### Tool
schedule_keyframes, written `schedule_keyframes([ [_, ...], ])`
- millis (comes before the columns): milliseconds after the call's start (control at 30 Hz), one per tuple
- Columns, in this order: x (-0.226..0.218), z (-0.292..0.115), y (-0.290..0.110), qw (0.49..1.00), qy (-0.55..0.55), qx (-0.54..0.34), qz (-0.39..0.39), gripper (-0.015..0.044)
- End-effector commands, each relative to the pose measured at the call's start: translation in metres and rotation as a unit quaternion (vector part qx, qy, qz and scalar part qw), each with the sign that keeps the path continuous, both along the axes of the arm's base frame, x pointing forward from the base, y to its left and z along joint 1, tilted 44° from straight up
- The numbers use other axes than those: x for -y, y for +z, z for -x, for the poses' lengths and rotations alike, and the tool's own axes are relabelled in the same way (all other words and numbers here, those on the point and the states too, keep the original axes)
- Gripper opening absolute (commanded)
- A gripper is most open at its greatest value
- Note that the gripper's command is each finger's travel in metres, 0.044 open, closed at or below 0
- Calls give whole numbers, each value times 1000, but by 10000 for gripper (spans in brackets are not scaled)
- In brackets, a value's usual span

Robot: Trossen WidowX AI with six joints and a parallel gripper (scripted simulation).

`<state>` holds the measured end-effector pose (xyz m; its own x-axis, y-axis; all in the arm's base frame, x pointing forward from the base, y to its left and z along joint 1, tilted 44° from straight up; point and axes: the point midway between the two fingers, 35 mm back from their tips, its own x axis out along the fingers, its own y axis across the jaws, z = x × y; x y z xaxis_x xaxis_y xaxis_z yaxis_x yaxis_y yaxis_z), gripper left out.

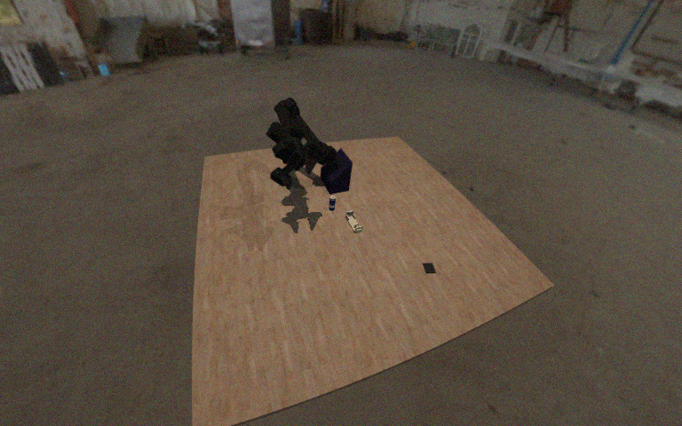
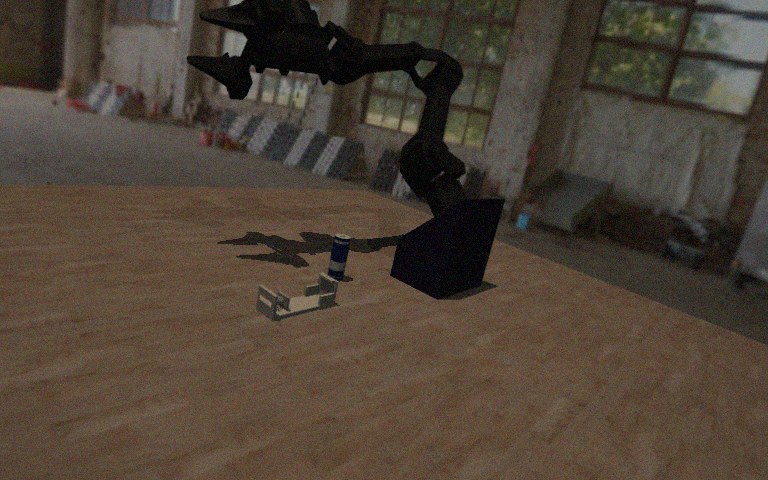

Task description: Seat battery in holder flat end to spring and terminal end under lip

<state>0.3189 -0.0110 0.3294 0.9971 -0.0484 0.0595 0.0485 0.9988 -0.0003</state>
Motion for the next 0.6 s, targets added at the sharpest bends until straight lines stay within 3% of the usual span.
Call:
schedule_keyframes([
  [0, -1, -2, -5, 1000, 0, -10, -6, 374],
  [133, -24, -18, -95, 977, -14, -196, -87, 269],
  [300, -48, 3, -188, 911, -78, -389, -112, 138],
  [467, -54, 58, -255, 820, -187, -539, -51, 6],
  [567, -47, 97, -272, 763, -265, -589, 33, 0],
])
